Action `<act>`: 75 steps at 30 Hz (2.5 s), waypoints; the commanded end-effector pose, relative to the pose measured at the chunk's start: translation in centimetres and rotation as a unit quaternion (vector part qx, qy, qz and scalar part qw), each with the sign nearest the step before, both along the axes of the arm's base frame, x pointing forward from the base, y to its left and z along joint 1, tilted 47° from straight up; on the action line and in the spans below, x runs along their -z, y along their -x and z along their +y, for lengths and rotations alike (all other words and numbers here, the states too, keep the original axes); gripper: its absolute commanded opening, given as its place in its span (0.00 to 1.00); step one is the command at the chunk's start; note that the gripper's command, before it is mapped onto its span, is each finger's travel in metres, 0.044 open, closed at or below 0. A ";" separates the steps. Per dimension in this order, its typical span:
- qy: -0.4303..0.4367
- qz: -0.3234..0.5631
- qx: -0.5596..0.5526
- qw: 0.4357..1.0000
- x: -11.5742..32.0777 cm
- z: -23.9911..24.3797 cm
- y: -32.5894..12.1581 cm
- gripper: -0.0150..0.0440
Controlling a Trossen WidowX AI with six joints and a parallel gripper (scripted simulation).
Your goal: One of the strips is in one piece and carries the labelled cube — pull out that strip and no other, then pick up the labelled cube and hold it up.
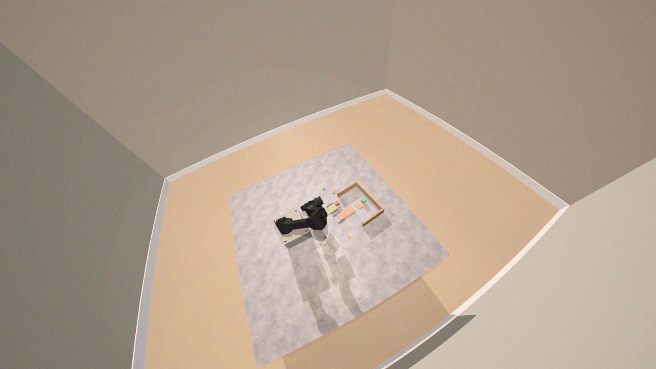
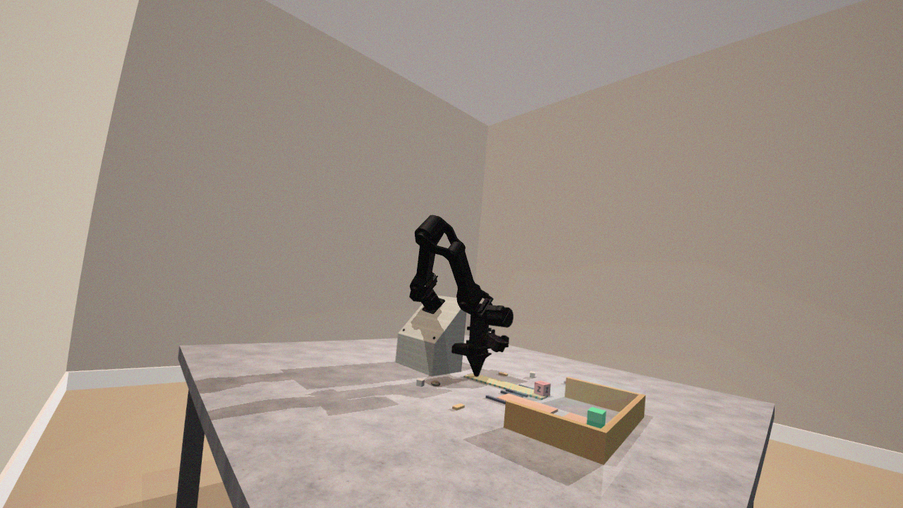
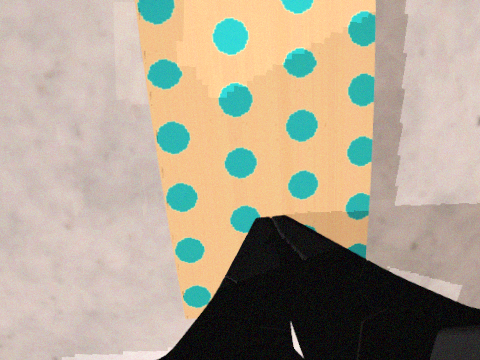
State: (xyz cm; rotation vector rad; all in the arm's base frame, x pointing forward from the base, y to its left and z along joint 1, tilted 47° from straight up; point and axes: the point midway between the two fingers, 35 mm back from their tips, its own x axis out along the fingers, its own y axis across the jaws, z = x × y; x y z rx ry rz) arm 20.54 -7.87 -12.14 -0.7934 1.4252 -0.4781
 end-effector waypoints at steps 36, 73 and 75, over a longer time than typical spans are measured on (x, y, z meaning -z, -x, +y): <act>0.002 0.015 0.006 1.000 -3.0 2.9 0.5 0.25; -0.010 -0.066 0.078 0.995 -3.0 6.2 -12.2 1.00; -0.011 -0.066 0.078 0.995 -3.0 6.4 -12.9 1.00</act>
